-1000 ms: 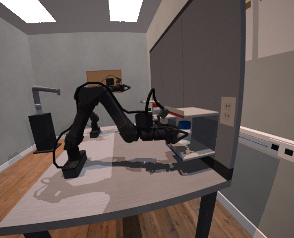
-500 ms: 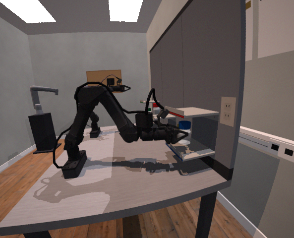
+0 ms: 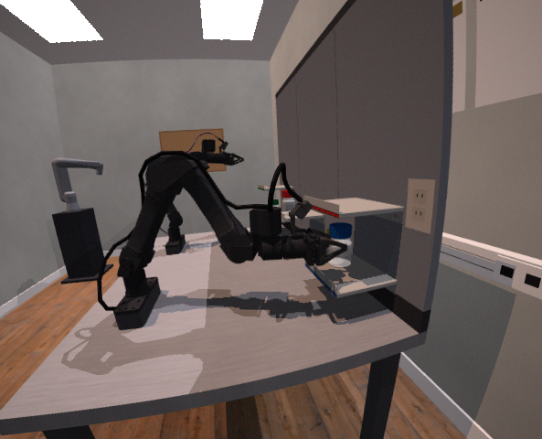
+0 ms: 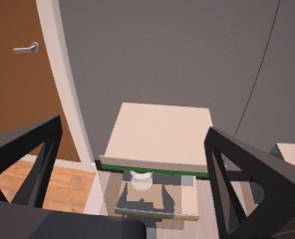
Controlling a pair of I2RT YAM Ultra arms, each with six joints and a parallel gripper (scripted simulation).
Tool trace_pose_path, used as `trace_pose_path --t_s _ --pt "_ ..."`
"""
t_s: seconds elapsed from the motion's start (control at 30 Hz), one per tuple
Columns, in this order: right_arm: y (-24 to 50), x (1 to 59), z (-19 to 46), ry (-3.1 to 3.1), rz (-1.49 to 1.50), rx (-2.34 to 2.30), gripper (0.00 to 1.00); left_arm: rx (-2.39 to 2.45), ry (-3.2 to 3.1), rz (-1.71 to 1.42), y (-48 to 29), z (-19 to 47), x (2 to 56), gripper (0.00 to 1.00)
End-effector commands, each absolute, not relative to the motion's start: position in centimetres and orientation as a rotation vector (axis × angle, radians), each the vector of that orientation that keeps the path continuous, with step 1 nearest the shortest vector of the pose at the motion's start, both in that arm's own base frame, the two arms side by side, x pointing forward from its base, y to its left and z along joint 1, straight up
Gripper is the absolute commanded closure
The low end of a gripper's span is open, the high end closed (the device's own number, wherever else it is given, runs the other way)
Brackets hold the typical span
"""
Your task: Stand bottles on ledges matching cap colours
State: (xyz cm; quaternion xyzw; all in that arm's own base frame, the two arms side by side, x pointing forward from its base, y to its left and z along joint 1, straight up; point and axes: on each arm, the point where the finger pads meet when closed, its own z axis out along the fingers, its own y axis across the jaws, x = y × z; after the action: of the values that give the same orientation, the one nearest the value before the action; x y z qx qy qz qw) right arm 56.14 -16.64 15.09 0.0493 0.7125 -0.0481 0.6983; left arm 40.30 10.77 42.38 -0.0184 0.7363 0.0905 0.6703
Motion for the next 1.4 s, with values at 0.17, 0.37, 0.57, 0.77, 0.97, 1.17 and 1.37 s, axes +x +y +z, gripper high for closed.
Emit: trace_pose_path --t_s 0.17,0.37,0.57,0.77,0.97,1.17,1.37 --pt "-16.7 56.8 18.0 1.512 -0.122 0.092 0.48 -0.037 1.642 0.225 11.6 43.9 40.0 0.0" --pt "-16.7 56.8 18.0 1.512 -0.122 0.092 0.48 -0.037 1.642 0.225 11.6 43.9 40.0 0.0" --pt "-16.7 56.8 18.0 1.493 -0.125 0.087 0.48 -0.037 1.642 0.225 11.6 43.9 40.0 0.0" --pt "-16.7 56.7 16.4 1.49 -0.126 0.086 0.48 -0.037 1.642 0.225 11.6 43.9 40.0 0.0" --pt "-16.7 56.7 15.6 1.482 -0.128 0.084 0.48 -0.037 1.642 0.225 11.6 43.9 40.0 0.0" --pt "-16.8 56.8 12.8 1.522 -0.12 0.094 0.48 -0.037 1.642 0.225 11.6 43.9 40.0 0.0" --pt "-16.8 56.8 13.3 1.513 -0.122 0.092 0.48 -0.037 1.642 0.225 11.6 43.9 40.0 0.0"
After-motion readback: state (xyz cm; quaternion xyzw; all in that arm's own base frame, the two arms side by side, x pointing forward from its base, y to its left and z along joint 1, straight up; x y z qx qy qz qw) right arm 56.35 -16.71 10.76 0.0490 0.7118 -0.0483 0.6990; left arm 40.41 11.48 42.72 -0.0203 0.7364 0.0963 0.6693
